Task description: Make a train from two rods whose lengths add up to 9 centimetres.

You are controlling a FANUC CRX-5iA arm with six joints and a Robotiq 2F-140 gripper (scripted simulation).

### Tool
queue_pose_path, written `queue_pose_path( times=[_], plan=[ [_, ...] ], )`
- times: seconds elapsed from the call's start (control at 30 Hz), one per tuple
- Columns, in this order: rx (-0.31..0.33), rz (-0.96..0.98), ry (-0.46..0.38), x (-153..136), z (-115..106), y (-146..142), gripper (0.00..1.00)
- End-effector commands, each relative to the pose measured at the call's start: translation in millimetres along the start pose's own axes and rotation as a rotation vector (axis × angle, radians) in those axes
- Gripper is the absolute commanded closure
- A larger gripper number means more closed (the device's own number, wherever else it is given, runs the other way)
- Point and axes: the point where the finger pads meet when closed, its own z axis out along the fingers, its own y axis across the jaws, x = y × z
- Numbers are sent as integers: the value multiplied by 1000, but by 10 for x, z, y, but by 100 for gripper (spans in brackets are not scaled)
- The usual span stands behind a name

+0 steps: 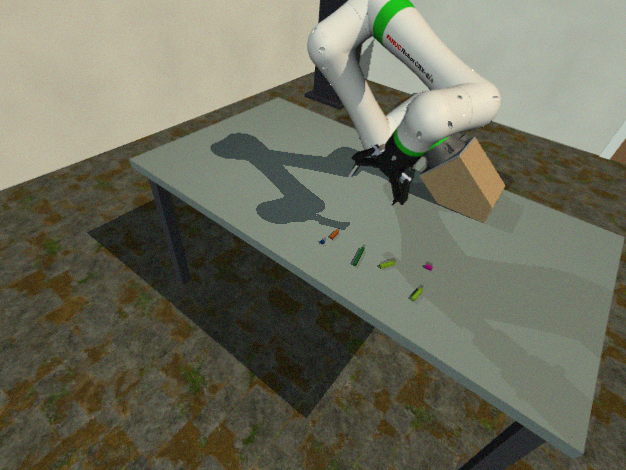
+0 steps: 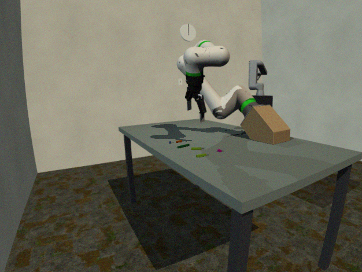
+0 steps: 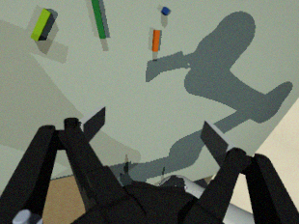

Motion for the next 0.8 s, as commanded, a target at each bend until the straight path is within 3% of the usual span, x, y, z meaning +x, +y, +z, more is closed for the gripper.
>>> queue_pose_path(
  times=[0.0,0.57,0.77],
  plan=[
    [0,0,0,0,-2,0,0],
    [2,-4,2,4,0,-9,0],
    [111,-239,103,174,108,-546,0]
  ],
)
